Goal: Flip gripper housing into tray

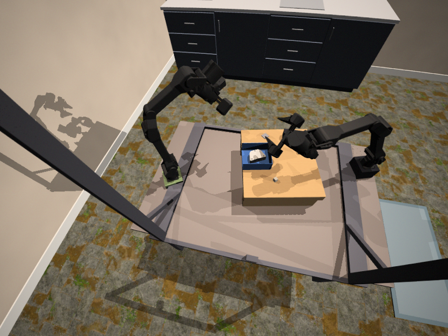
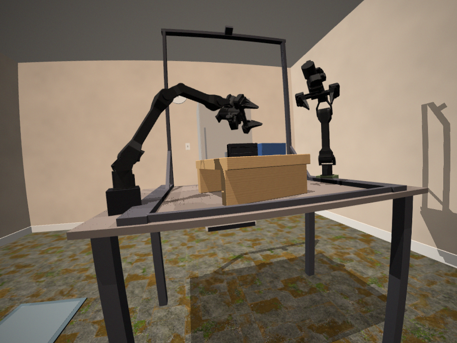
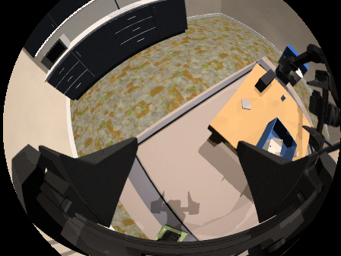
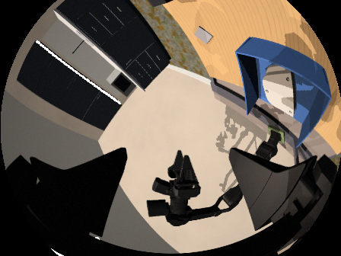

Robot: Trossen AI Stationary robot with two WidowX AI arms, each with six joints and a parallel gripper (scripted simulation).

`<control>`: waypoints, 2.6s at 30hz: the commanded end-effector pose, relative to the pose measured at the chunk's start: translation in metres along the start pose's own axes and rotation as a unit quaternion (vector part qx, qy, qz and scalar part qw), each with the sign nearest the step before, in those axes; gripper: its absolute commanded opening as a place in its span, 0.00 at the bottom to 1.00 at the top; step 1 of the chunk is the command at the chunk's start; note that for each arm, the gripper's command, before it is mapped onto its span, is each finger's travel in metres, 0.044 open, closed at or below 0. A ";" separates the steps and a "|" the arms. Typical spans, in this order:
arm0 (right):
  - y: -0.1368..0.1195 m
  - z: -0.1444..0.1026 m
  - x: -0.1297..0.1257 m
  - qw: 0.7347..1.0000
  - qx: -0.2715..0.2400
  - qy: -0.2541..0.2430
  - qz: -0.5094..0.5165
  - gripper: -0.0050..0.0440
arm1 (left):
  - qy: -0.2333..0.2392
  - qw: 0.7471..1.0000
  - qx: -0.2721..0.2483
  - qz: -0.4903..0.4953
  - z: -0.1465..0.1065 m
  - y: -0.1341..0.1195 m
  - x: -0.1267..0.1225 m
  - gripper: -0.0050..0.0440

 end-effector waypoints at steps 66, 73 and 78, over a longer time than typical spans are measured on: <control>0.012 -0.009 0.088 0.557 0.263 -0.194 -0.763 1.00 | -0.172 0.968 -0.015 0.183 0.048 -0.011 -0.129 0.10; 0.017 -0.015 0.099 0.443 0.328 -0.171 -0.817 1.00 | -0.194 0.959 -0.016 0.208 0.053 -0.017 -0.147 0.10; 0.022 -0.021 0.107 0.347 0.378 -0.142 -0.847 1.00 | -0.212 0.950 -0.016 0.228 0.056 -0.023 -0.162 0.10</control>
Point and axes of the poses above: on each arm, the point midway between the two fingers, 35 mm back from their tips, its own z axis out along the fingers, its own x axis across the jaws, y = z × x, the point moved 6 cm from there along -z, back along the fingers, and after that the axes turned 10 degrees about z, right-handed, at the moved point
